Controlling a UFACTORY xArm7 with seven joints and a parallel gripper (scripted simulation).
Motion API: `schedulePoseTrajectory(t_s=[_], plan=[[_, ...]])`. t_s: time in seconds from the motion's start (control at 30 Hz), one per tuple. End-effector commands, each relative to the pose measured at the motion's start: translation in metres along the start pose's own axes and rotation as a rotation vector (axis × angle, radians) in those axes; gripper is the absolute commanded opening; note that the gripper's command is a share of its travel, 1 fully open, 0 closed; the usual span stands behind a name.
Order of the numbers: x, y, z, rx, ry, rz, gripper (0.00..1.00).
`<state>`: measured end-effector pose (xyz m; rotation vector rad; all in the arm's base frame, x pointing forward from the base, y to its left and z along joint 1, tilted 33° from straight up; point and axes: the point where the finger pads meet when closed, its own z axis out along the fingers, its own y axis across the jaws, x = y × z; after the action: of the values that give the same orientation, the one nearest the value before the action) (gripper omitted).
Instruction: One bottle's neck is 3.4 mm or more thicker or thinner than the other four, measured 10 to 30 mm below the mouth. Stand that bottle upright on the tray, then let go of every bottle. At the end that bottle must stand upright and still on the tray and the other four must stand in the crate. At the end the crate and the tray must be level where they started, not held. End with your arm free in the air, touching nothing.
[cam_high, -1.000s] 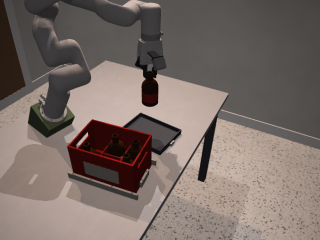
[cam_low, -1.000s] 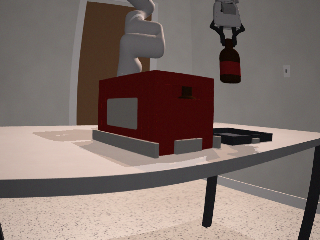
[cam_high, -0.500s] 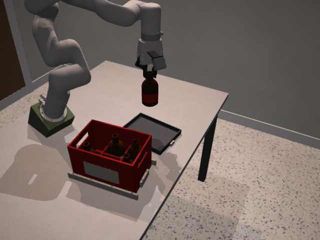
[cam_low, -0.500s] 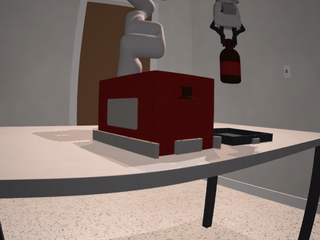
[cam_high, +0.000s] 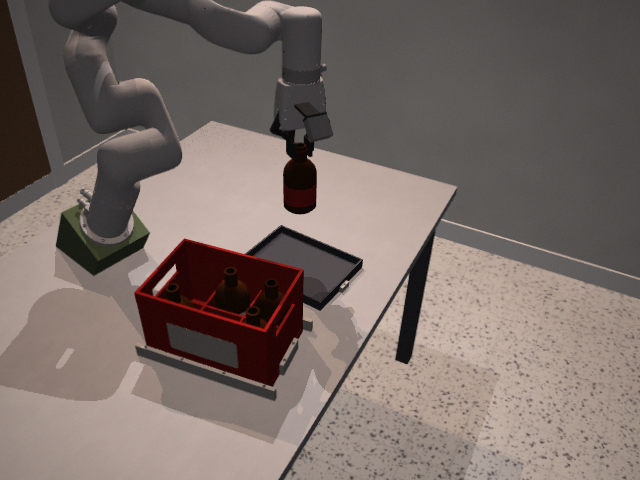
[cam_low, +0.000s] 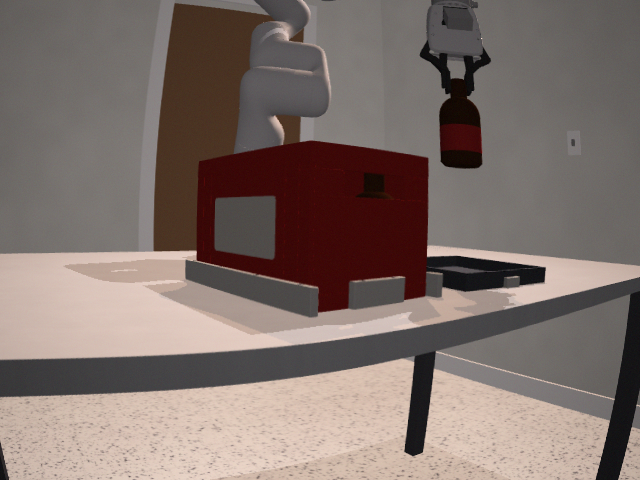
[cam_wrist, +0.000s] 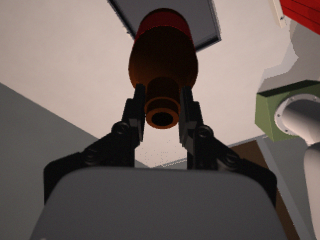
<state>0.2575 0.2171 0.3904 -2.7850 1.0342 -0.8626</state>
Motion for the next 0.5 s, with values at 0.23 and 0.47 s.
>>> schedulePoseTrajectory(t_s=[0.23,0.47], plan=[[0.0,-0.001,0.008,0.004,0.002,0.0,0.0],[0.0,-0.001,0.018,0.004,0.002,0.0,0.0]])
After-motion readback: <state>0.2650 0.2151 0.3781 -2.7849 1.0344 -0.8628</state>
